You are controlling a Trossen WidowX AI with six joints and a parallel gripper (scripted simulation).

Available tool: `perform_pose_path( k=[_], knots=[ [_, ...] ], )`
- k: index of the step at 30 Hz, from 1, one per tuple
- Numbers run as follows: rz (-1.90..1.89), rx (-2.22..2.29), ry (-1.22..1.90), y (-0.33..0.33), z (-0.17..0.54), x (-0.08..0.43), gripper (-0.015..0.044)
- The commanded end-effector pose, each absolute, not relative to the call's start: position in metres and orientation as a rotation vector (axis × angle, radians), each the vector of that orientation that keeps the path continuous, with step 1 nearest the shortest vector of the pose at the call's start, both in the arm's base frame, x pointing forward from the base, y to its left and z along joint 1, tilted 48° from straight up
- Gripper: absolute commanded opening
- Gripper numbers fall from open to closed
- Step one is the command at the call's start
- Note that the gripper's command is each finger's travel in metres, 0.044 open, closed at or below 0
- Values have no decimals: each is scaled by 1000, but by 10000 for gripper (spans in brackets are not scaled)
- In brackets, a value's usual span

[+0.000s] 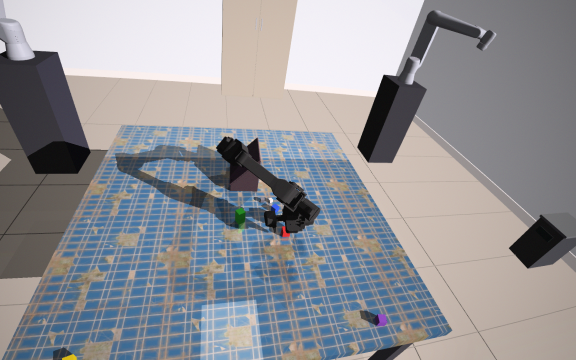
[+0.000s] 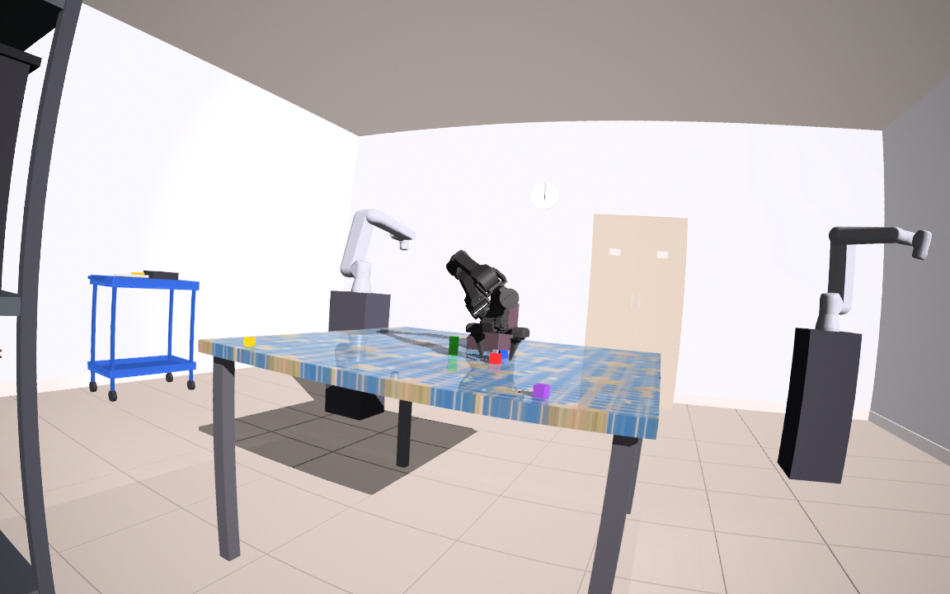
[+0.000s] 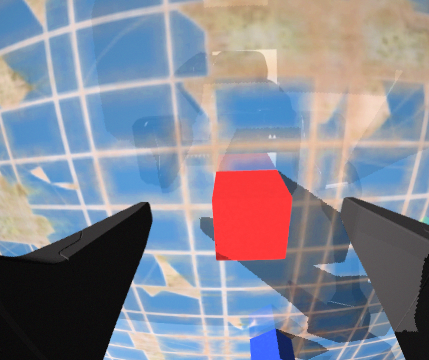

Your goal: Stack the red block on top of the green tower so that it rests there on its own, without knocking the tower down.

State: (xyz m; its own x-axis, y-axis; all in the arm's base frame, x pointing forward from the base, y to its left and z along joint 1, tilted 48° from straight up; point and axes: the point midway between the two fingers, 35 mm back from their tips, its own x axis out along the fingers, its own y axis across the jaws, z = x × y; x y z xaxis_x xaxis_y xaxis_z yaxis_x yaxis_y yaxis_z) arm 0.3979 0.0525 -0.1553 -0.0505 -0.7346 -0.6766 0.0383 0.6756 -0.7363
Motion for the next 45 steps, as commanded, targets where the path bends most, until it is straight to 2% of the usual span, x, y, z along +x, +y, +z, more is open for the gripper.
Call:
perform_pose_path(
  k=[1,14,26,34,37,45],
  knots=[
    [-693,-615,1504,48,-159,396,440],
    [-695,-608,1507,47,-160,396,440],
    [-695,-608,1507,47,-160,396,125],
    [-695,-608,1507,47,-160,396,72],
    [-694,-610,1506,52,-155,397,0],
    [-691,-613,1505,83,-128,398,0]
  ],
)
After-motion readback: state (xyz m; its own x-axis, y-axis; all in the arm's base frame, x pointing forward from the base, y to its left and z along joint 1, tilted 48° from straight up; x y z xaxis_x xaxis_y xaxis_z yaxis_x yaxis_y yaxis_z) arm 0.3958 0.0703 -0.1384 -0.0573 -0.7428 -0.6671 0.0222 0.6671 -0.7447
